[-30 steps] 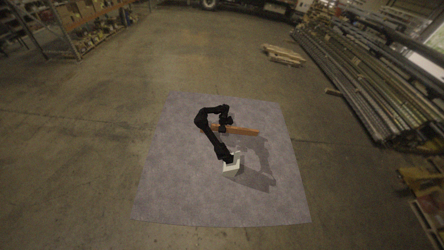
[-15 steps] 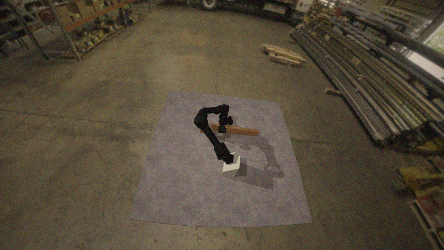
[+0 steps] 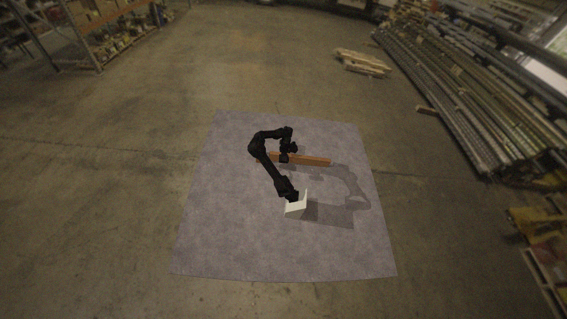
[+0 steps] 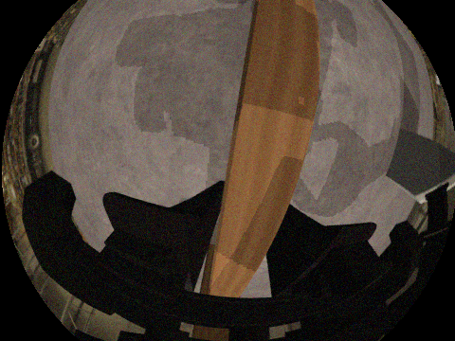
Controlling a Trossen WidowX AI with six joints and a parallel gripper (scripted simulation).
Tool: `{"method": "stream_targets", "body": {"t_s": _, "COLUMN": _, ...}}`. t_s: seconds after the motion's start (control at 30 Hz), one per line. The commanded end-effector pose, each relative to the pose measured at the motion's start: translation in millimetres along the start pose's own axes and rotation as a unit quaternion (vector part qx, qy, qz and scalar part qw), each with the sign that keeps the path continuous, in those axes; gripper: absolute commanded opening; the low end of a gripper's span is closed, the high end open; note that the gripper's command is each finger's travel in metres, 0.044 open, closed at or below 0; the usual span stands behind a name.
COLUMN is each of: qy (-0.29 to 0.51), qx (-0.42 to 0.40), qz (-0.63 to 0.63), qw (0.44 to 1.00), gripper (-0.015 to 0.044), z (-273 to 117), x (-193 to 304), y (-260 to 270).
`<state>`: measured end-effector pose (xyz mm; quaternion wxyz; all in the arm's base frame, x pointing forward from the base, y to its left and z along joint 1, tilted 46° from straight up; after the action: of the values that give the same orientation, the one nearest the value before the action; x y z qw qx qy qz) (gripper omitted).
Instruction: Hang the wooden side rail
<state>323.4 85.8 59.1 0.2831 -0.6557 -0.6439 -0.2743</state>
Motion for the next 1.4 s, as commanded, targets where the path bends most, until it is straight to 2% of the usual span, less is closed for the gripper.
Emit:
{"method": "stream_targets", "body": {"t_s": 0.0, "qy": 0.000, "qx": -0.003, "qz": 0.003, "qw": 1.000, "gripper": 0.0000, "z": -3.0, "x": 2.0, "y": 0.7}}
{"method": "stream_targets", "body": {"t_s": 1.37, "qy": 0.000, "qx": -0.003, "qz": 0.003, "qw": 1.000, "gripper": 0.0000, "z": -3.3, "x": 6.5, "y": 0.0}}
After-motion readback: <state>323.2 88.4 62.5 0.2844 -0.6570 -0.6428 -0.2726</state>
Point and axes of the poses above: the point midway between the two fingers, 35 mm back from their tips, its own z axis out along the fingers, its own y axis across the jaws, x = y × z, the point moved 2 cm from there along -z, back along the fingers, and after that the axes turned 8 degrees about z, right-handed, at the moved point
